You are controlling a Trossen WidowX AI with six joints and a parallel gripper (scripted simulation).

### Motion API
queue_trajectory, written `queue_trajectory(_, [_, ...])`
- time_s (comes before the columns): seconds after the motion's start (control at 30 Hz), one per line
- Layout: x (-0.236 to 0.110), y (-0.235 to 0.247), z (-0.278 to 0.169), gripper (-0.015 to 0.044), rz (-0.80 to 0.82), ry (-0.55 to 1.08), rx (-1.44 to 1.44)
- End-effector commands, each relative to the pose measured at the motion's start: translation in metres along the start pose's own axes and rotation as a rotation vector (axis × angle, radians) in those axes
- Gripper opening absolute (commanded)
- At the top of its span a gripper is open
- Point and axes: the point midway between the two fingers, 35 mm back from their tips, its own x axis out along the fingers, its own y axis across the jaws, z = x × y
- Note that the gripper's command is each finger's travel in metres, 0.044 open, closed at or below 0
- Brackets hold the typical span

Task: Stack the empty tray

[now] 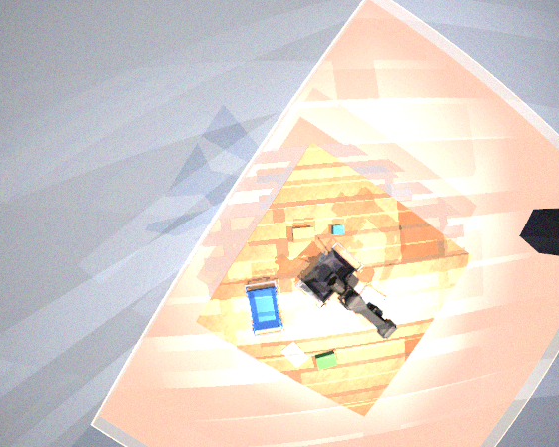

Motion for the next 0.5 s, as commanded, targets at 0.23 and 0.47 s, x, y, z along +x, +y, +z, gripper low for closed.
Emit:
queue_trajectory(0.23, [-0.004, -0.004, -0.038, 0.0, 0.014, 0.005, -0.083])
queue_trajectory(0.47, [-0.004, -0.004, -0.038, 0.0, 0.014, 0.005, -0.083])
